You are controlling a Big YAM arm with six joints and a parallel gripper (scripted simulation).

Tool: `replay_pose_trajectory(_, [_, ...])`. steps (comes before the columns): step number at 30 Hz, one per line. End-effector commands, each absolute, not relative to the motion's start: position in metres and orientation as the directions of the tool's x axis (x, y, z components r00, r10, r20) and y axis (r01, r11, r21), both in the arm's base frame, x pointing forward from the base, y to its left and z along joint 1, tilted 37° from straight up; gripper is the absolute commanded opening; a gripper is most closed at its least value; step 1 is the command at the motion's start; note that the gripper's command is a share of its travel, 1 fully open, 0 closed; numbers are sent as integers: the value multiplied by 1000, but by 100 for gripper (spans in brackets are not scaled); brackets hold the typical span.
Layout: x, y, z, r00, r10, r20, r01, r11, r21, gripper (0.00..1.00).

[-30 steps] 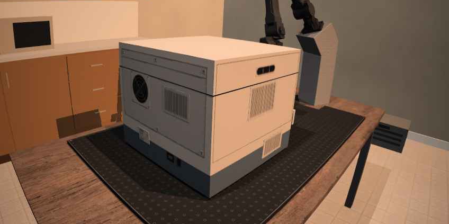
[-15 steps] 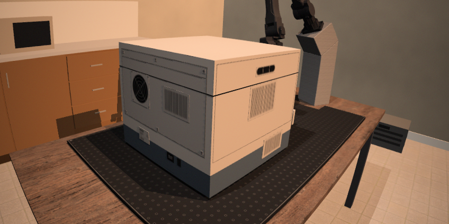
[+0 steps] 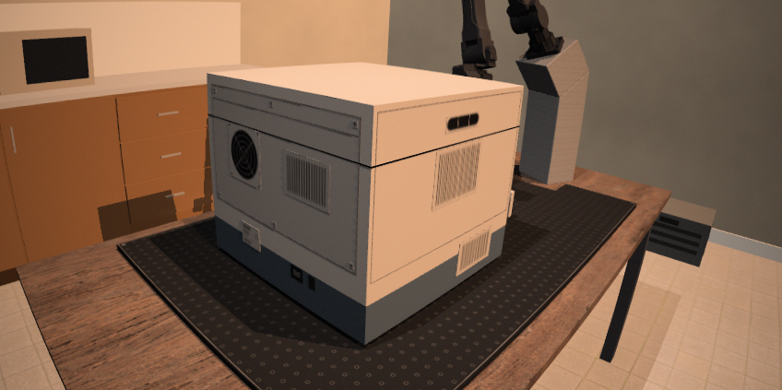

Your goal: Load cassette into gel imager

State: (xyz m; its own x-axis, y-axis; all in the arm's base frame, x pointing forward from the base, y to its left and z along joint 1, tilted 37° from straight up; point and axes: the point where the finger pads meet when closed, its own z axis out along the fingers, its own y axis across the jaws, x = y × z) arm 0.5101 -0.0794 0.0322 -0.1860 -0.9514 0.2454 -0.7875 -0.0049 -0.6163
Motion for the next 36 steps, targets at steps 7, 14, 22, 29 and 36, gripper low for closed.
replay_pose_trajectory(7, [502,-95,-15,-407,-910,83,-719,262,-644,75])
replay_pose_trajectory(14, [500,-102,-38,-524,-851,-20,-644,411,-645,65])
replay_pose_trajectory(22, [505,-100,-26,-678,-712,-182,-485,619,-618,49])
replay_pose_trajectory(29, [506,-99,-24,-751,-599,-278,-368,729,-577,39])
replay_pose_trajectory(36, [506,-101,-24,-822,-408,-396,-187,852,-489,26])
